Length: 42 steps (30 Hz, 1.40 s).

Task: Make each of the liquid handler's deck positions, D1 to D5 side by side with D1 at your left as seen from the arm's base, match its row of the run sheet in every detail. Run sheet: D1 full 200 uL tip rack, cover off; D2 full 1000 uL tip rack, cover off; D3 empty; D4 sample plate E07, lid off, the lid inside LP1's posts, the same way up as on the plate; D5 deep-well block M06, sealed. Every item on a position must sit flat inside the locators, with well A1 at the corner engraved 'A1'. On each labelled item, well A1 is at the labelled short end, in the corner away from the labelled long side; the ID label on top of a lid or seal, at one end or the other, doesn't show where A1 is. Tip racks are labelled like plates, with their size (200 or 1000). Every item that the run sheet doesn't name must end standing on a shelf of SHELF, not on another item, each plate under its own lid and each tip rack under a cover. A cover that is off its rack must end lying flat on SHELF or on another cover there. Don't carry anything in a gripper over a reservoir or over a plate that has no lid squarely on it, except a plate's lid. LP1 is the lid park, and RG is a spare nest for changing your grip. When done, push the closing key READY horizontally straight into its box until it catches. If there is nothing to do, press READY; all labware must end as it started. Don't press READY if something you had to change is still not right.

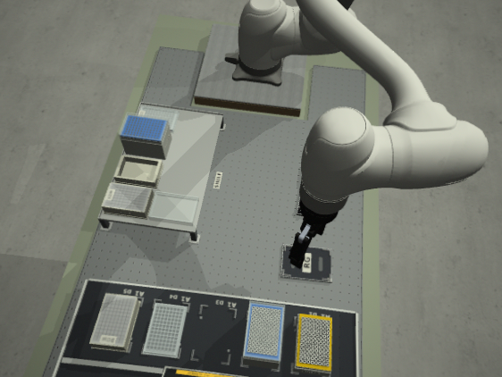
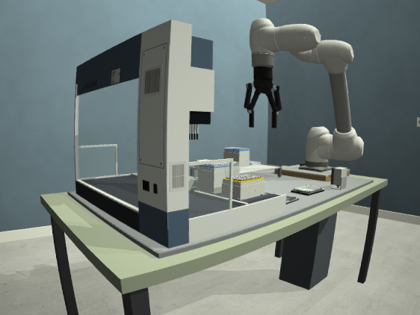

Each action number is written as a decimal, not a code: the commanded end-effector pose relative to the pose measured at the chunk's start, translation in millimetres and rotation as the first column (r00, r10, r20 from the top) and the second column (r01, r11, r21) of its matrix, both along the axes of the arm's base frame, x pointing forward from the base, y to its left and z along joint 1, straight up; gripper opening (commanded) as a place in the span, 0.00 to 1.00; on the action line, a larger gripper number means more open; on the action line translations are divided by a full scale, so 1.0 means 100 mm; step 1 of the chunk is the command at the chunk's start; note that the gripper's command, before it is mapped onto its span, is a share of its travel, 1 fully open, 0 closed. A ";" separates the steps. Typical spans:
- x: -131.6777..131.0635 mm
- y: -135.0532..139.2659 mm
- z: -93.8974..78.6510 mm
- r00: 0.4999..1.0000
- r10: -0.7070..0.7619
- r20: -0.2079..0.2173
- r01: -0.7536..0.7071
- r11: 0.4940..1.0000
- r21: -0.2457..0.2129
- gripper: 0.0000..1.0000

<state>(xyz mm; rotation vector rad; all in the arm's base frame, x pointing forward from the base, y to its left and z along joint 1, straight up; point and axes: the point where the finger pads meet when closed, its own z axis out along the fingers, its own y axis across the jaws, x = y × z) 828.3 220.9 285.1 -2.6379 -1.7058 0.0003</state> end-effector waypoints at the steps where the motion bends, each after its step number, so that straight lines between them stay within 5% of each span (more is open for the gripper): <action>1: 0.00 0.11 0.01 0.998 0.059 0.001 -0.059 0.998 0.001 0.66; 26: 0.00 0.11 0.01 0.888 0.461 0.002 -0.461 0.888 0.001 0.66; 42: 0.00 0.16 0.01 0.715 0.699 0.002 -0.699 0.715 0.000 0.66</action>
